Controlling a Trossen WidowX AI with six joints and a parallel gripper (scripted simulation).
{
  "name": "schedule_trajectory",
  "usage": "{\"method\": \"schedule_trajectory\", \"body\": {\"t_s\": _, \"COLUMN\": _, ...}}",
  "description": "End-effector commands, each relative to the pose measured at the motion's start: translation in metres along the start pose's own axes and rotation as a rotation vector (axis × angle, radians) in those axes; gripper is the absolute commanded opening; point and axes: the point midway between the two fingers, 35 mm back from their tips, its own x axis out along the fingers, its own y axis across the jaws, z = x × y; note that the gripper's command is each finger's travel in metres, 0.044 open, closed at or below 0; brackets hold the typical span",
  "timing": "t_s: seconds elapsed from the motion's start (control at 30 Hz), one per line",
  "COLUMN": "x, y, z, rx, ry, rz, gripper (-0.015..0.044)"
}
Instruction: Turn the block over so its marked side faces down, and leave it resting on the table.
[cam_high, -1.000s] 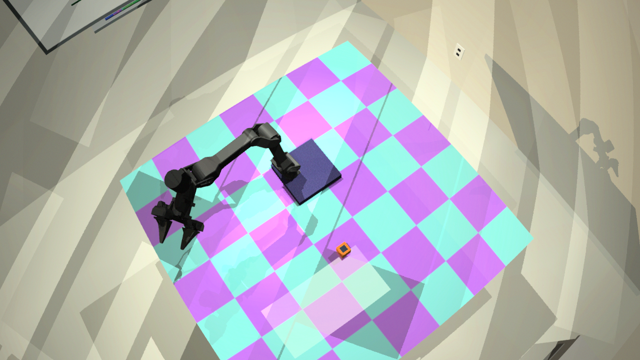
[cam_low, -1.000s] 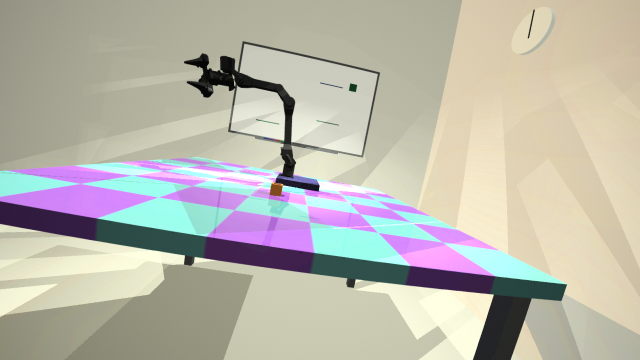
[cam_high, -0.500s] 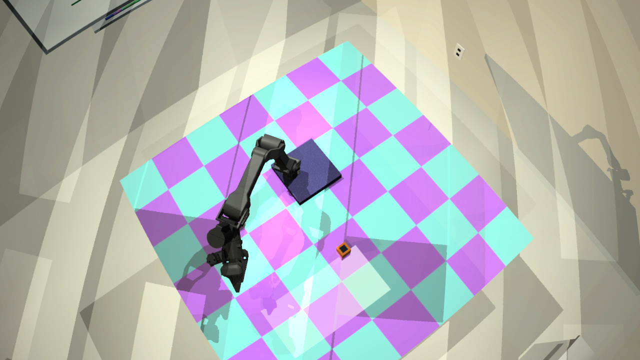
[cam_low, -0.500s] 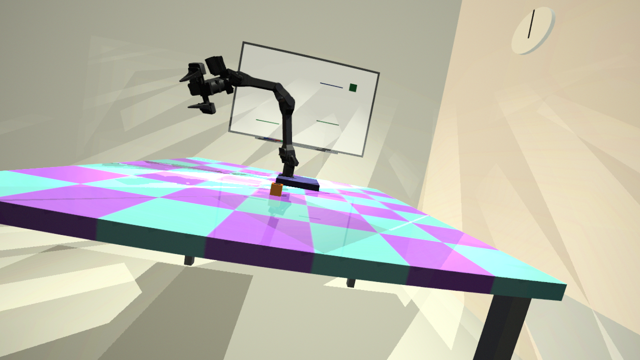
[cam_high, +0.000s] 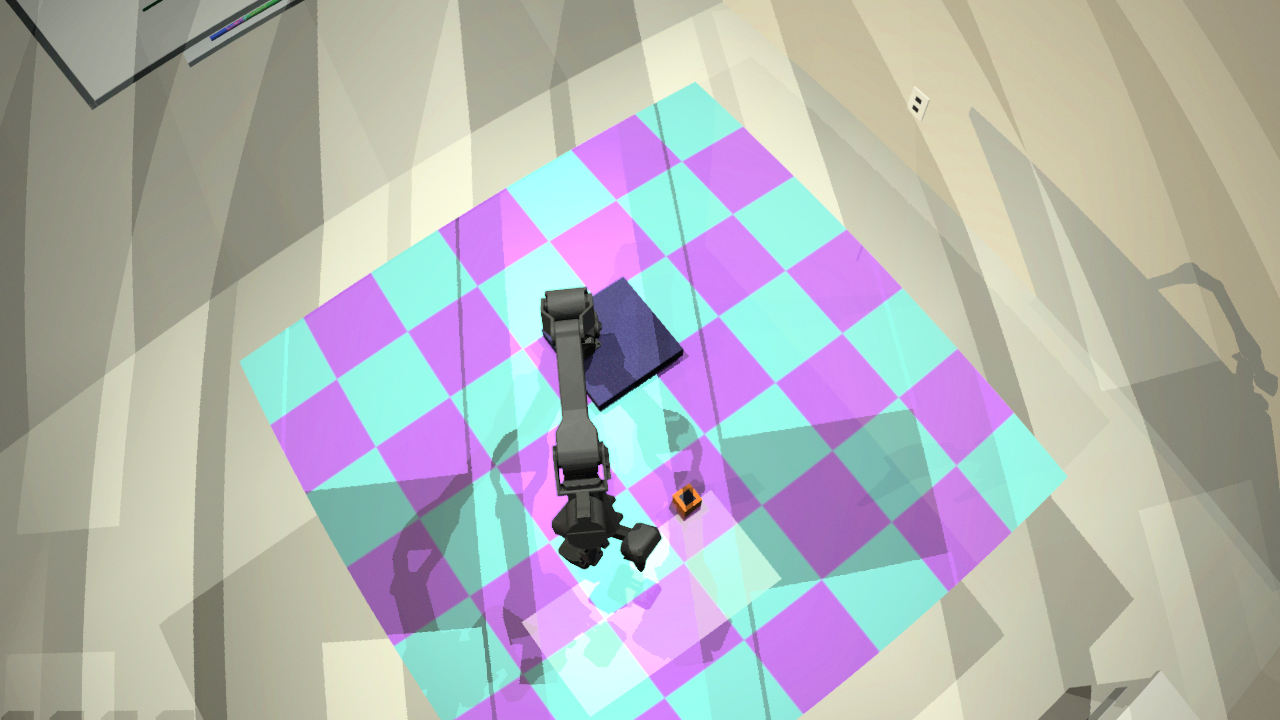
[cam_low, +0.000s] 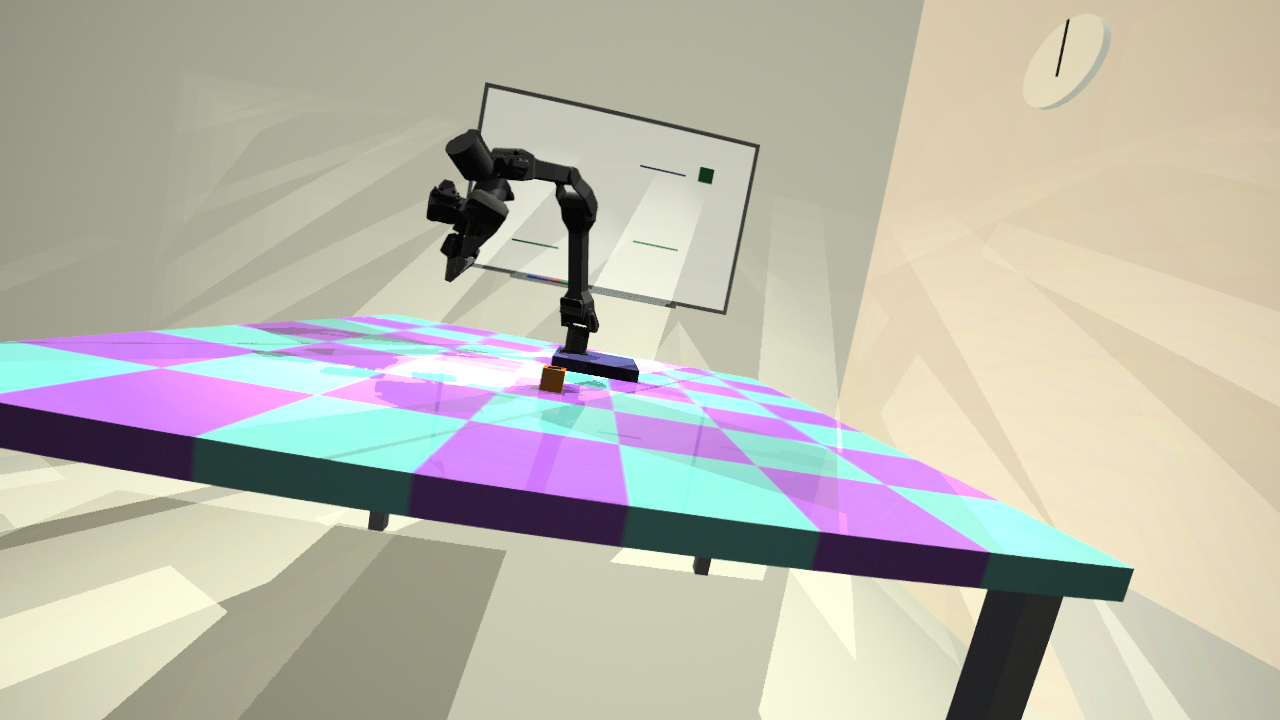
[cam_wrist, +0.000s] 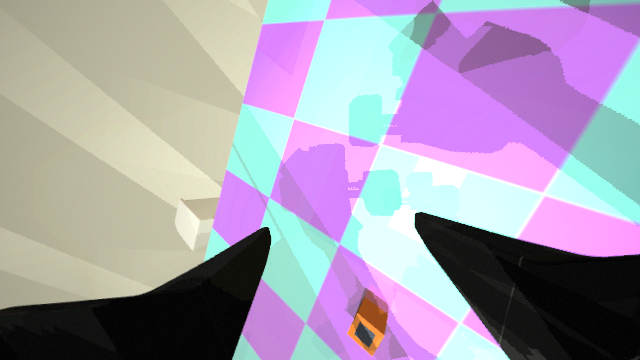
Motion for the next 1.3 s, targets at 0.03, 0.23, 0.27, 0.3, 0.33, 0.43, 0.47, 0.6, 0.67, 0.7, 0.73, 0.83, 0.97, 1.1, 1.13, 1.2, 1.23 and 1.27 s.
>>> {"method": "schedule_trajectory", "body": {"t_s": 0.03, "x": 0.024, "y": 0.021, "z": -0.079, "rx": -0.387, "ry": 0.194, "rz": -0.113, "gripper": 0.044}}
{"method": "schedule_trajectory", "body": {"t_s": 0.23, "x": 0.03, "y": 0.029, "z": -0.174, "rx": -0.919, "ry": 0.459, "rz": -0.217, "gripper": 0.044}}
{"method": "schedule_trajectory", "body": {"t_s": 0.27, "x": 0.029, "y": 0.029, "z": -0.188, "rx": -1.004, "ry": 0.502, "rz": -0.229, "gripper": 0.044}}
{"method": "schedule_trajectory", "body": {"t_s": 0.3, "x": 0.028, "y": 0.028, "z": -0.198, "rx": -1.063, "ry": 0.532, "rz": -0.237, "gripper": 0.044}}
{"method": "schedule_trajectory", "body": {"t_s": 0.33, "x": 0.027, "y": 0.026, "z": -0.197, "rx": -1.086, "ry": 0.543, "rz": -0.24, "gripper": 0.044}}
{"method": "schedule_trajectory", "body": {"t_s": 0.43, "x": 0.027, "y": 0.025, "z": -0.197, "rx": -1.096, "ry": 0.549, "rz": -0.242, "gripper": 0.044}}
{"method": "schedule_trajectory", "body": {"t_s": 0.47, "x": 0.027, "y": 0.025, "z": -0.197, "rx": -1.096, "ry": 0.549, "rz": -0.242, "gripper": 0.044}}
{"method": "schedule_trajectory", "body": {"t_s": 0.6, "x": 0.027, "y": 0.025, "z": -0.197, "rx": -1.096, "ry": 0.549, "rz": -0.242, "gripper": 0.044}}
{"method": "schedule_trajectory", "body": {"t_s": 0.67, "x": 0.027, "y": 0.024, "z": -0.196, "rx": -1.096, "ry": 0.549, "rz": -0.242, "gripper": 0.044}}
{"method": "schedule_trajectory", "body": {"t_s": 0.7, "x": 0.027, "y": 0.024, "z": -0.196, "rx": -1.096, "ry": 0.549, "rz": -0.242, "gripper": 0.044}}
{"method": "schedule_trajectory", "body": {"t_s": 0.73, "x": 0.029, "y": 0.023, "z": -0.197, "rx": -1.096, "ry": 0.549, "rz": -0.242, "gripper": 0.044}}
{"method": "schedule_trajectory", "body": {"t_s": 0.83, "x": 0.05, "y": 0.012, "z": -0.205, "rx": -1.096, "ry": 0.549, "rz": -0.242, "gripper": 0.044}}
{"method": "schedule_trajectory", "body": {"t_s": 0.97, "x": 0.057, "y": 0.008, "z": -0.207, "rx": -1.096, "ry": 0.549, "rz": -0.242, "gripper": 0.044}}
{"method": "schedule_trajectory", "body": {"t_s": 1.1, "x": 0.061, "y": 0.006, "z": -0.208, "rx": -1.096, "ry": 0.549, "rz": -0.242, "gripper": 0.044}}
{"method": "schedule_trajectory", "body": {"t_s": 1.13, "x": 0.065, "y": 0.003, "z": -0.209, "rx": -1.096, "ry": 0.549, "rz": -0.242, "gripper": 0.044}}
{"method": "schedule_trajectory", "body": {"t_s": 1.2, "x": 0.069, "y": 0.001, "z": -0.21, "rx": -1.096, "ry": 0.549, "rz": -0.242, "gripper": 0.044}}
{"method": "schedule_trajectory", "body": {"t_s": 1.23, "x": 0.069, "y": 0.001, "z": -0.21, "rx": -1.096, "ry": 0.549, "rz": -0.242, "gripper": 0.044}}
{"method": "schedule_trajectory", "body": {"t_s": 1.27, "x": 0.069, "y": 0.001, "z": -0.21, "rx": -1.096, "ry": 0.549, "rz": -0.242, "gripper": 0.044}}
